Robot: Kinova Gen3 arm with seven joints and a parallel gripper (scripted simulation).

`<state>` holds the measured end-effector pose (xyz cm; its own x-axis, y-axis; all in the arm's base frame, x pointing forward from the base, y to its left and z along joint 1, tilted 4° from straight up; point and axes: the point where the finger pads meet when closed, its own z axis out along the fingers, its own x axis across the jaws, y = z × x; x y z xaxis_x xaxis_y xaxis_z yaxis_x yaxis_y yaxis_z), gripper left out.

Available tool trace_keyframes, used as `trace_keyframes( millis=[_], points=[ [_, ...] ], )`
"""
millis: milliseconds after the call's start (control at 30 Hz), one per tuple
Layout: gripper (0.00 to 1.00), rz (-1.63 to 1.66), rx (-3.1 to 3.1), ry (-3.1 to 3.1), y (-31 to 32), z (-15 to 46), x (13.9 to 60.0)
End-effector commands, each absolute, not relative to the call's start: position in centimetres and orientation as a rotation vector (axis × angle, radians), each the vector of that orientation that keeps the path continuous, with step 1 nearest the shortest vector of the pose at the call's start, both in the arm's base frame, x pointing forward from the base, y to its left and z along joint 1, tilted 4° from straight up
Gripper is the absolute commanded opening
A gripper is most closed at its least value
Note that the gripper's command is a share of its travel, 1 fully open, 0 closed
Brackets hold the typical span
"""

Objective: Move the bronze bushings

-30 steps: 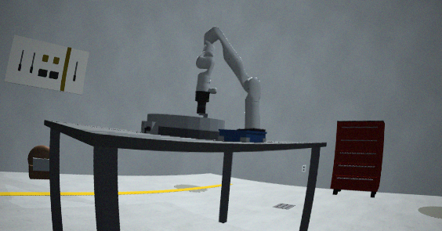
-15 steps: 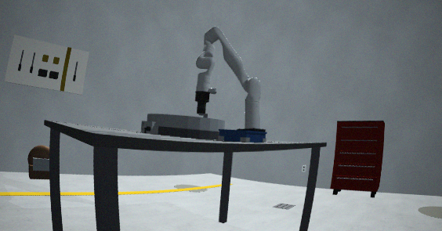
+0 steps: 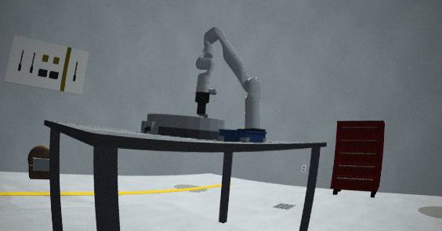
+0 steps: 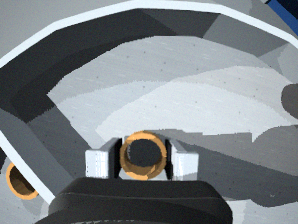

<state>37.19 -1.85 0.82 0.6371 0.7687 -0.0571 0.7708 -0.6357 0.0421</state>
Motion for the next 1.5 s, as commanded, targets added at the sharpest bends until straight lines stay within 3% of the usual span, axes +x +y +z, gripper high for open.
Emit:
trace_keyframes(
  millis=[0,1400,1433,1467],
  points=[
    [0.00,-0.051,2.787,1.306,-1.73,0.57,37.16],
    [0.00,-0.050,2.787,1.306,-1.74,0.54,37.18],
    [0.78,-0.050,2.787,1.306,-1.74,0.54,37.18],
    [0.78,-0.050,2.787,1.306,-1.74,0.54,37.18]
  ],
)
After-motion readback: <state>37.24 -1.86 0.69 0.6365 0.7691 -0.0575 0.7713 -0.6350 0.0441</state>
